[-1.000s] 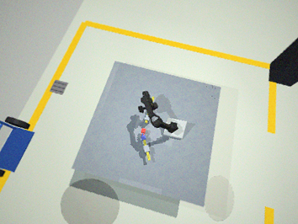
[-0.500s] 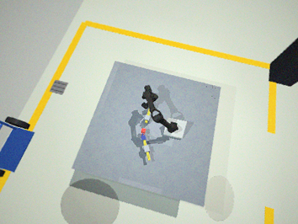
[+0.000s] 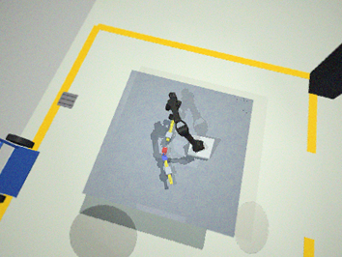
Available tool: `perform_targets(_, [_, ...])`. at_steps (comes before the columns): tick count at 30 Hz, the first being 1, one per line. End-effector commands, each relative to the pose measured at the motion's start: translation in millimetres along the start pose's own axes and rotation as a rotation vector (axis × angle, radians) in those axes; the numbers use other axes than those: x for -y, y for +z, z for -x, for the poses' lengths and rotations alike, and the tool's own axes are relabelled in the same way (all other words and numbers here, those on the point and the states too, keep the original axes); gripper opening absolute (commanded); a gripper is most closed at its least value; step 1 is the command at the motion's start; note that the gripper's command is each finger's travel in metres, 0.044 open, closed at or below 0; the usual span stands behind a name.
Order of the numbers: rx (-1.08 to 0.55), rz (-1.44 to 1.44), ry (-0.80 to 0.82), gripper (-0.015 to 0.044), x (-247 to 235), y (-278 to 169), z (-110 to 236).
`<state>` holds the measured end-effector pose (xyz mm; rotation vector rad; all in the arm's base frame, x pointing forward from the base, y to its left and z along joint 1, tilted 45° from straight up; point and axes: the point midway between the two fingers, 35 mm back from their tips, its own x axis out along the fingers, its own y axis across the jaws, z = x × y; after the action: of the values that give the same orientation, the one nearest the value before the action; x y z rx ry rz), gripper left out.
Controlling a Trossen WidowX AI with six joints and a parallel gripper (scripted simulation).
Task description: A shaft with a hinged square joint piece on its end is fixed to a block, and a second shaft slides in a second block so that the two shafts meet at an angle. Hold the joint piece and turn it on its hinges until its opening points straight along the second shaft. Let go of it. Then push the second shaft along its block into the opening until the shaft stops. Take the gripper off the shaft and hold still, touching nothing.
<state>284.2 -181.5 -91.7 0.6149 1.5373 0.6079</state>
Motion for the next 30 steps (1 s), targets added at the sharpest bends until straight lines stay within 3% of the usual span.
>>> perform_targets(1, [-0.003, 0.047, -0.014, 0.044, 6.2, 0.0, -0.1])
perform_targets(7, [-0.005, -0.003, -0.014, 0.044, 6.3, 0.2, -2.3])
perform_targets(30, [-0.028, -0.788, -0.027, 0.044, 7.6, 2.1, -37.4])
